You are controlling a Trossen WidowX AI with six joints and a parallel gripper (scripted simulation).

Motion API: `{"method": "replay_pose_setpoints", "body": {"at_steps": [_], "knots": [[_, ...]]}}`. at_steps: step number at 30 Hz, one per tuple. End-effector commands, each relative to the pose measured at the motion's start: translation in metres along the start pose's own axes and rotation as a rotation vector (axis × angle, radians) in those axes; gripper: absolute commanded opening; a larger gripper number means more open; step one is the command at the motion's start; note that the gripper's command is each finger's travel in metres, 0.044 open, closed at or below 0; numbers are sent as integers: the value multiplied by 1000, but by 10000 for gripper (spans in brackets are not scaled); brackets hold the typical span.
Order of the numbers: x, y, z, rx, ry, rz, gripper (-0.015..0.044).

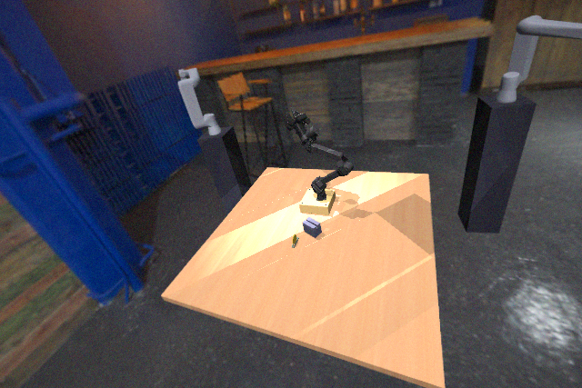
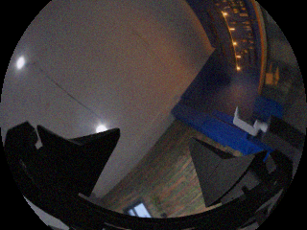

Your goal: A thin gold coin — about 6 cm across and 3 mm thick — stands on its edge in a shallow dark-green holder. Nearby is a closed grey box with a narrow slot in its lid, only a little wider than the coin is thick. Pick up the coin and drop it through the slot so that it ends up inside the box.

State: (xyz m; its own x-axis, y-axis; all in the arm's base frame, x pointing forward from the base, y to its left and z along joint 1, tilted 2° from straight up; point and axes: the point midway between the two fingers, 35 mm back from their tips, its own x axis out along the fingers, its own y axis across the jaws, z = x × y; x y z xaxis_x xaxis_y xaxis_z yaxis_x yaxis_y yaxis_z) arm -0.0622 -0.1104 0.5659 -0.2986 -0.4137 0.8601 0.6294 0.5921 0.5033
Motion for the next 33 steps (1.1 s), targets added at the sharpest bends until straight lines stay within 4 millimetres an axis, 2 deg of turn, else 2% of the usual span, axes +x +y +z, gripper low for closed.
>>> {"method": "replay_pose_setpoints", "body": {"at_steps": [1, 3, 9, 14, 19, 25, 33], "knots": [[1, -2, -2, -1, 6, -6, 374], [6, -15, -15, -7, 52, -54, 321], [14, -70, -88, -47, 301, -238, 164], [1, -99, -159, -84, 552, -338, 161], [-31, -113, -231, -126, 828, -388, 161], [-85, -115, -306, -222, 1139, -374, 161], [-140, -105, -358, -321, 1398, -303, 161]]}}
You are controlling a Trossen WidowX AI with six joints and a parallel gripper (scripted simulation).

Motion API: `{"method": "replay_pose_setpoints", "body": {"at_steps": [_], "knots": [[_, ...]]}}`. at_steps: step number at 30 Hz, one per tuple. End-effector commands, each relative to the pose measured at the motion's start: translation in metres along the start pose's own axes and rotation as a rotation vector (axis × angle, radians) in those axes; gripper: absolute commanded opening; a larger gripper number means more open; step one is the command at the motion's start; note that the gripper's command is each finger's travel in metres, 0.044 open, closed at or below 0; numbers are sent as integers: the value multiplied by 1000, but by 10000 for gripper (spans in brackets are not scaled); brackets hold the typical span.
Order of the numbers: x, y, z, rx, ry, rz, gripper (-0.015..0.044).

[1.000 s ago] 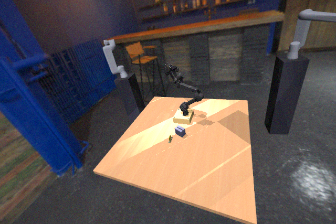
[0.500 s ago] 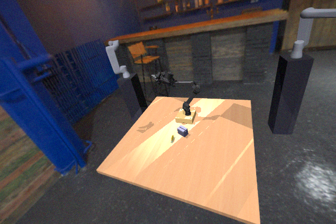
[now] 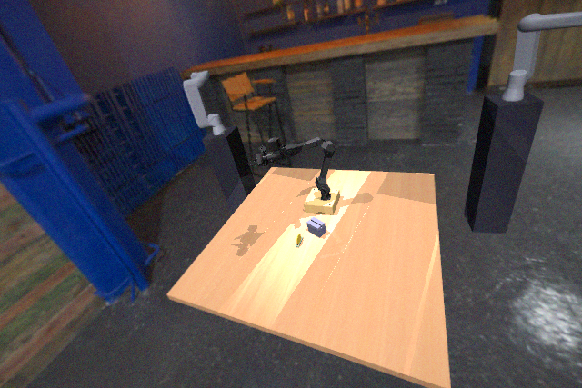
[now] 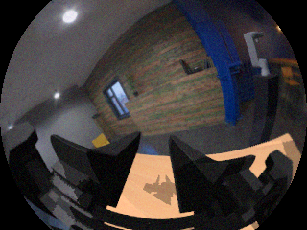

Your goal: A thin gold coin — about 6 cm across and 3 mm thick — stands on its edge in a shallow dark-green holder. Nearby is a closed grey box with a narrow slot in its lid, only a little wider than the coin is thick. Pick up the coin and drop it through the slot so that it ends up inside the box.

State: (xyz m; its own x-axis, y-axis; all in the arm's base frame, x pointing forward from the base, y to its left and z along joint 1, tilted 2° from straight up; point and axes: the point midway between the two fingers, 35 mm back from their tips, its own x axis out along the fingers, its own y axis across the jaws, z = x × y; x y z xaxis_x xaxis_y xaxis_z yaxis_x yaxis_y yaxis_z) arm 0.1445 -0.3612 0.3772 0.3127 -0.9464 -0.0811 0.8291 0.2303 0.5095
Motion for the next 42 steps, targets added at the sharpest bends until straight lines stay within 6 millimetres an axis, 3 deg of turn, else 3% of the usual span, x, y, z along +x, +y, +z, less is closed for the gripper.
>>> {"method": "replay_pose_setpoints", "body": {"at_steps": [1, 6, 10, 14, 20, 27, 29, 31, 37, 42], "knots": [[12, 17, -31, -97, 105, 18, 161], [21, 29, -69, -186, 235, 32, 161], [23, 47, -133, -333, 456, 64, 161], [12, 63, -200, -503, 687, 115, 161], [-30, 79, -292, -790, 1032, 220, 161], [-107, 80, -377, -1167, 1429, 375, 161], [-130, 78, -392, -1268, 1529, 416, 161], [-138, 77, -397, -1304, 1564, 431, 161], [-138, 76, -399, -1304, 1564, 431, 161], [-135, 53, -424, -1304, 1564, 430, 161]]}}
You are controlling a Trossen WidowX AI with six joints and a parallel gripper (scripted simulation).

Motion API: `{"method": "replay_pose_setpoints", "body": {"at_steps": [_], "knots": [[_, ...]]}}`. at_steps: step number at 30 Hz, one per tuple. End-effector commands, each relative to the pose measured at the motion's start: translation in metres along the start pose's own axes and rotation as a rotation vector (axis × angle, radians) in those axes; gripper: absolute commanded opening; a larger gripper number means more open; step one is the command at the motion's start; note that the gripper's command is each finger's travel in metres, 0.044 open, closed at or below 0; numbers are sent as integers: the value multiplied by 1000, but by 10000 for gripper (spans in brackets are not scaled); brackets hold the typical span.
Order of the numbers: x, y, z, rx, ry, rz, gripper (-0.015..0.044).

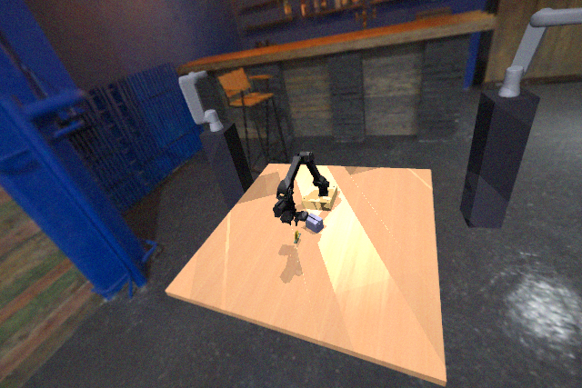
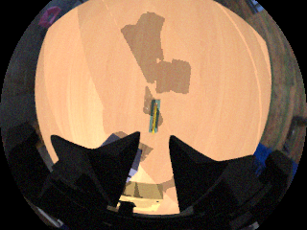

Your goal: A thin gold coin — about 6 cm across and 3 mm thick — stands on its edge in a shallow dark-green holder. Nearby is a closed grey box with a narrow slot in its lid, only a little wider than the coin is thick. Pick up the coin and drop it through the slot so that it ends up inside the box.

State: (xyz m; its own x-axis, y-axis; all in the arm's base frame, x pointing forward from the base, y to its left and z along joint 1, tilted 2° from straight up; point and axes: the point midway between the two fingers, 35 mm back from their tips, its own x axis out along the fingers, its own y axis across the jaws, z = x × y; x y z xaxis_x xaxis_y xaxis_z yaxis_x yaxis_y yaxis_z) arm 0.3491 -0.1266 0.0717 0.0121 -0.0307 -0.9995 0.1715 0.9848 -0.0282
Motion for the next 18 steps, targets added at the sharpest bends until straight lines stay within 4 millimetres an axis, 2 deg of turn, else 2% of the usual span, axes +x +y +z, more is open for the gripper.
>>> {"method": "replay_pose_setpoints", "body": {"at_steps": [1, 4, 7, 18], "knots": [[19, 1, -7, -9, 22, 9, 161], [21, 1, -7, -9, 22, 9, 161], [34, 1, -6, -9, 22, 9, 161], [46, 1, -6, -9, 22, 9, 161]]}}
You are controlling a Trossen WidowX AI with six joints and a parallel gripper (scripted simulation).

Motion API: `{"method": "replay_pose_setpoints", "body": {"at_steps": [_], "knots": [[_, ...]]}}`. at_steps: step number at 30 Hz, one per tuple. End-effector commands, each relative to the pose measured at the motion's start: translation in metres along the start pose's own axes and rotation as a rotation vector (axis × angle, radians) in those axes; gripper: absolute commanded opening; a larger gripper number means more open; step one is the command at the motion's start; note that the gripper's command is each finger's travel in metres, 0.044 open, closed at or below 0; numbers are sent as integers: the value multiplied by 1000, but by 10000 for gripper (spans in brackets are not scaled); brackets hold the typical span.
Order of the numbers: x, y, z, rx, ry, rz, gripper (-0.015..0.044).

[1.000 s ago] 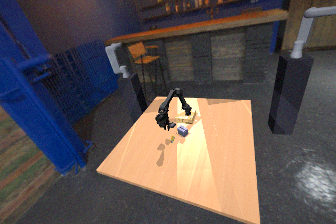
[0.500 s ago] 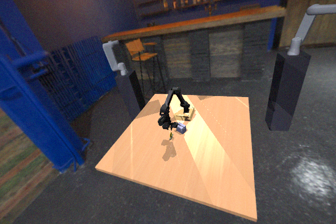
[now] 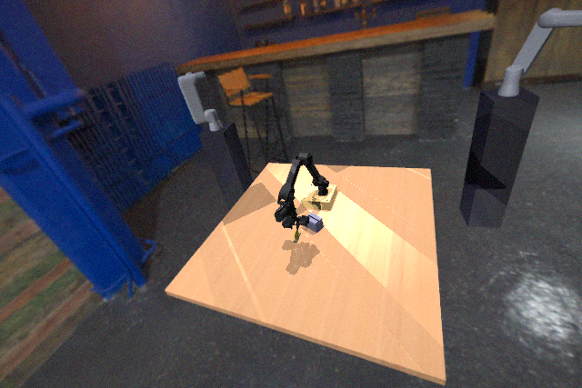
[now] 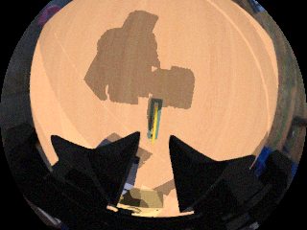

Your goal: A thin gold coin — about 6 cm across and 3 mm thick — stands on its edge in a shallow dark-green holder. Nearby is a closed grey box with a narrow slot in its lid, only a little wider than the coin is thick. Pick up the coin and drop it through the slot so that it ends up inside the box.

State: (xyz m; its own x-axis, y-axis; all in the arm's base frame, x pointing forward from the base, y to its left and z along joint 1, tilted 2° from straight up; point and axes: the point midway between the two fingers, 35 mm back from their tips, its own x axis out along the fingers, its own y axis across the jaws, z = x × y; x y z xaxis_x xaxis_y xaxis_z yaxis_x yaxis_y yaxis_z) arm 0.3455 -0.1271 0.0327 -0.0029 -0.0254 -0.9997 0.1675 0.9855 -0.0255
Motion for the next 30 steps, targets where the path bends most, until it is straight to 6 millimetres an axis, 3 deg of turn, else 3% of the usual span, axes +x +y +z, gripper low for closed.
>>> {"method": "replay_pose_setpoints", "body": {"at_steps": [1, 30], "knots": [[9, 1, -1, -5, 7, 6, 161], [57, 1, -2, -5, 7, 6, 161]]}}
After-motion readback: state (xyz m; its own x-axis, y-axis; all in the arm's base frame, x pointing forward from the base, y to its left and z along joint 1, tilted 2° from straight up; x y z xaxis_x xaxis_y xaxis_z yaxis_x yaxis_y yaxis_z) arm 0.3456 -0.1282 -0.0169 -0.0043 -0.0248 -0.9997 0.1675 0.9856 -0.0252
